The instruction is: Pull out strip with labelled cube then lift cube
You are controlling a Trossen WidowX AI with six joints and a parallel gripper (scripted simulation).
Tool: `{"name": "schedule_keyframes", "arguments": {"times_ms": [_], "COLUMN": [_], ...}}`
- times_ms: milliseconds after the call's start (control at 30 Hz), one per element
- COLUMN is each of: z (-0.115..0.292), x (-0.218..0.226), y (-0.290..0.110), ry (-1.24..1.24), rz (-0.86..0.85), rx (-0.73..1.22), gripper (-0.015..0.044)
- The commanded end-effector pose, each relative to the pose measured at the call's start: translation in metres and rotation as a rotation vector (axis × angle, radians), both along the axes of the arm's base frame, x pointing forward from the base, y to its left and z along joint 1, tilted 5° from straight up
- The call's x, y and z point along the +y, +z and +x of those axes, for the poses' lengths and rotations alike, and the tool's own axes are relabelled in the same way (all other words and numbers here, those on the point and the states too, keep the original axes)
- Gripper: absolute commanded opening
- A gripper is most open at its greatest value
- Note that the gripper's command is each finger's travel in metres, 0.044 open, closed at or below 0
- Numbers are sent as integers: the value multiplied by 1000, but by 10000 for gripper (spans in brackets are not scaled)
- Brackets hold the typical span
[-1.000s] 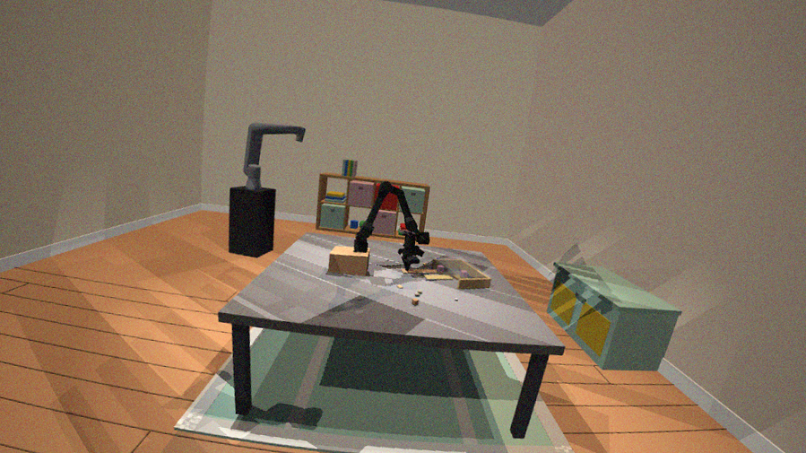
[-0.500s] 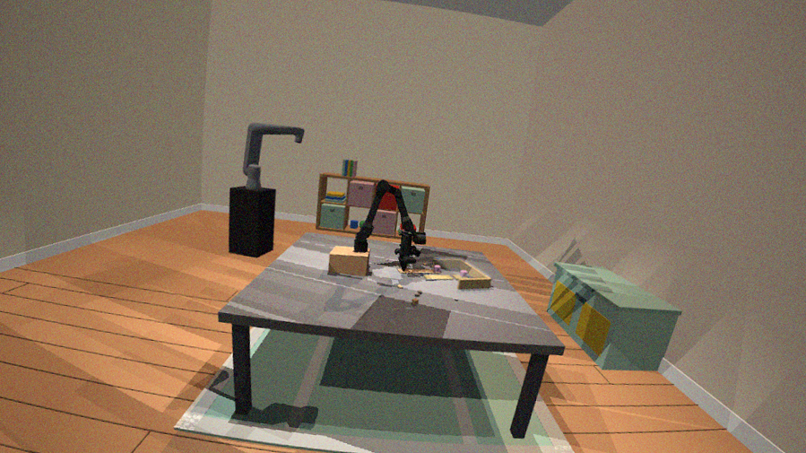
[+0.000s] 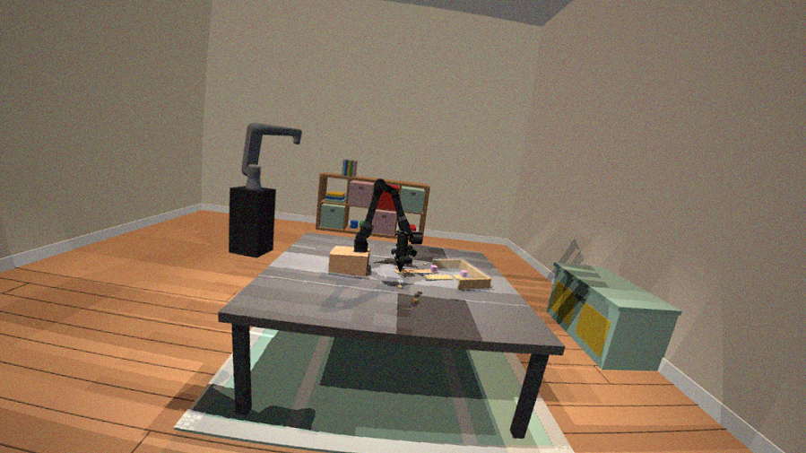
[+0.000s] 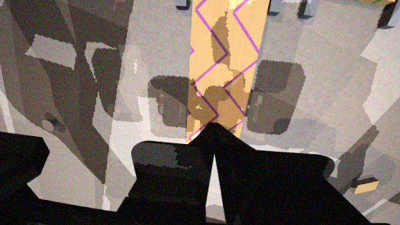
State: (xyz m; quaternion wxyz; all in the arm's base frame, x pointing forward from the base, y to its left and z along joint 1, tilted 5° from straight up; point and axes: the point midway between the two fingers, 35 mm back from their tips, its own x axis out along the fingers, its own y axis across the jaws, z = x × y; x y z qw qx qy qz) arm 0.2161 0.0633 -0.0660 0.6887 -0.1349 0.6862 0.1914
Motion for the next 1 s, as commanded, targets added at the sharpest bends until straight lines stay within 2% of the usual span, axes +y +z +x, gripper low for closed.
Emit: {"name": "schedule_keyframes", "arguments": {"times_ms": [0, 967], "z": [-15, -26], "x": [-7, -13], "y": [-4, -4], "ry": [5, 5], "rz": [-16, -16], "rx": [28, 29], "gripper": [0, 0]}}
